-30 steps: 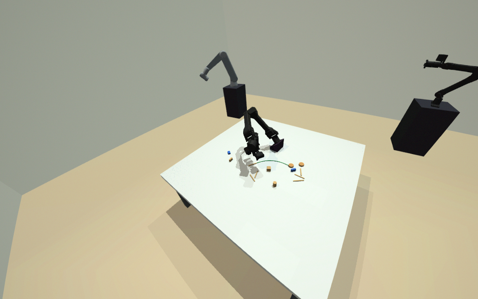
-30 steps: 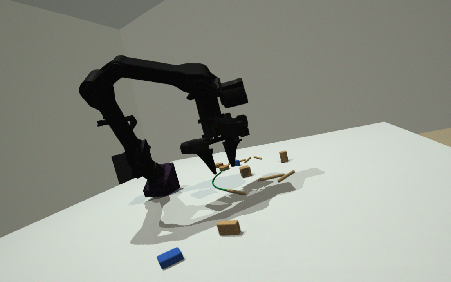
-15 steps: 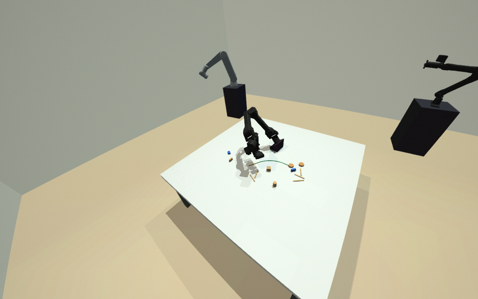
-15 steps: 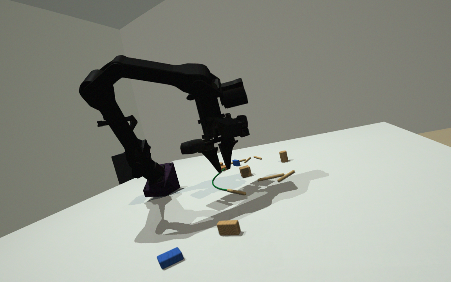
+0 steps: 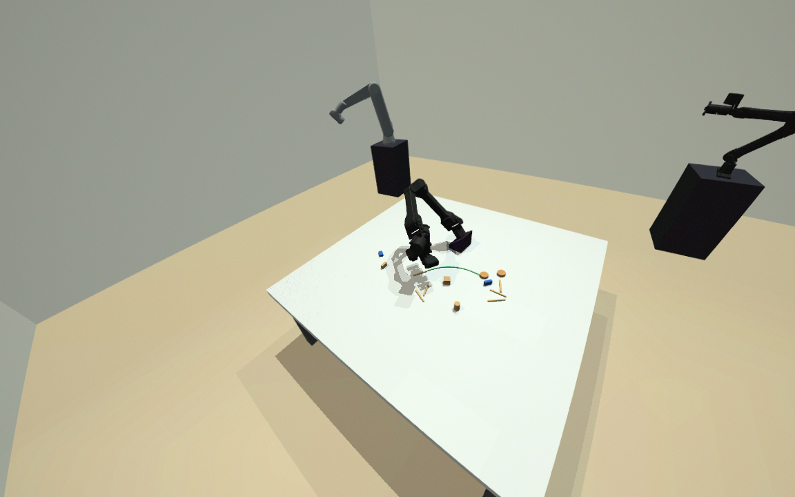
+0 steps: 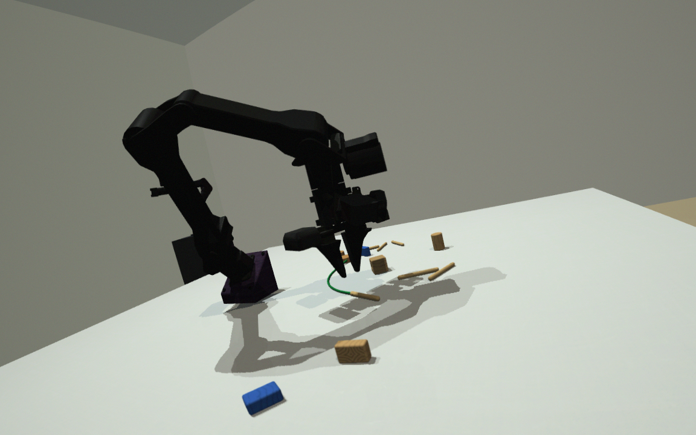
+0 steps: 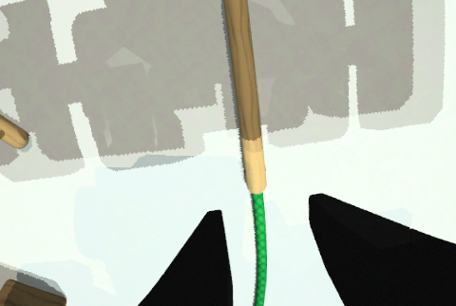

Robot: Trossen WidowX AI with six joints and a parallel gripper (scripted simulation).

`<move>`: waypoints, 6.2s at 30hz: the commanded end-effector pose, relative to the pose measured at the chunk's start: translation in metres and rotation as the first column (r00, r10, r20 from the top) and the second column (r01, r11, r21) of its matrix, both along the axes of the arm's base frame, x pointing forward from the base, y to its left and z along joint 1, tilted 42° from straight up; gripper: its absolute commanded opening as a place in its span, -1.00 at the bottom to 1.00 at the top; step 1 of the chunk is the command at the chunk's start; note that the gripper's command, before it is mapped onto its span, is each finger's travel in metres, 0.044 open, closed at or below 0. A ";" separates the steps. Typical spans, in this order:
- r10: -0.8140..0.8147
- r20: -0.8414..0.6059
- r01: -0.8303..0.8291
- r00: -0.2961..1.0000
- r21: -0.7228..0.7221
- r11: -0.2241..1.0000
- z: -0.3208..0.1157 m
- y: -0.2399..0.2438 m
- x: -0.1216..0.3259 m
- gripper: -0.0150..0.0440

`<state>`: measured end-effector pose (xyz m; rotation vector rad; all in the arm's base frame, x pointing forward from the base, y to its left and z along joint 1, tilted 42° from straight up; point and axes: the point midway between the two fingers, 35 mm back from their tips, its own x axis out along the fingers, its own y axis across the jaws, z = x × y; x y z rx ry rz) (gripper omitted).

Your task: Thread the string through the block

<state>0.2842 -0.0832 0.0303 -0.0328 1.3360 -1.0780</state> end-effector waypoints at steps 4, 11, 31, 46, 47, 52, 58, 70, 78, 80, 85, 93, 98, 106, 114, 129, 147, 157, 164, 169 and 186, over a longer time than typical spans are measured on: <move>0.005 -0.006 -0.005 1.000 -0.005 1.000 -0.009 -0.008 -0.003 -0.07; 0.005 -0.006 -0.005 1.000 -0.006 1.000 -0.017 -0.015 -0.005 -0.07; -0.002 -0.002 0.002 1.000 -0.003 1.000 -0.027 -0.024 -0.007 -0.49; -0.001 -0.001 0.001 1.000 -0.002 1.000 -0.019 -0.017 -0.005 -0.49; -0.001 -0.001 0.001 1.000 -0.001 1.000 -0.018 -0.016 -0.004 -0.49; -0.001 -0.001 0.001 1.000 -0.001 1.000 -0.014 -0.012 -0.003 -0.49; -0.001 -0.001 0.001 1.000 0.000 1.000 -0.008 -0.007 -0.002 -0.49; -0.001 -0.002 0.001 1.000 0.000 1.000 0.004 0.003 0.000 -0.49; -0.001 -0.002 0.001 1.000 0.000 1.000 0.011 0.010 0.001 -0.49; -0.001 -0.002 0.001 1.000 0.000 1.000 0.013 0.011 0.001 -0.49; -0.001 -0.002 0.001 1.000 -0.001 1.000 0.017 0.015 0.002 -0.49; 0.004 -0.016 -0.004 1.000 -0.004 1.000 0.015 0.012 -0.001 -0.49; 0.093 -0.098 -0.091 0.991 0.022 0.996 0.011 0.017 0.000 -0.49; 0.257 -0.238 -0.242 0.937 0.090 0.966 0.005 0.025 0.002 -0.49; 0.414 -0.359 -0.374 0.836 0.179 0.910 -0.001 0.034 0.004 -0.49; 0.666 -0.511 -0.546 0.543 0.388 0.743 -0.013 0.050 0.005 -0.49; 0.842 -0.533 -0.589 0.085 0.655 0.474 -0.027 0.069 0.005 -0.49; 0.865 -0.467 -0.531 -0.181 0.787 0.313 -0.035 0.080 0.005 -0.49; 0.849 -0.389 -0.456 -0.358 0.866 0.205 -0.041 0.087 0.004 -0.49; 0.820 -0.319 -0.386 -0.475 0.913 0.131 -0.045 0.092 0.003 -0.49; 0.629 -0.007 -0.069 -0.777 0.995 -0.074 -0.059 0.110 -0.002 -0.49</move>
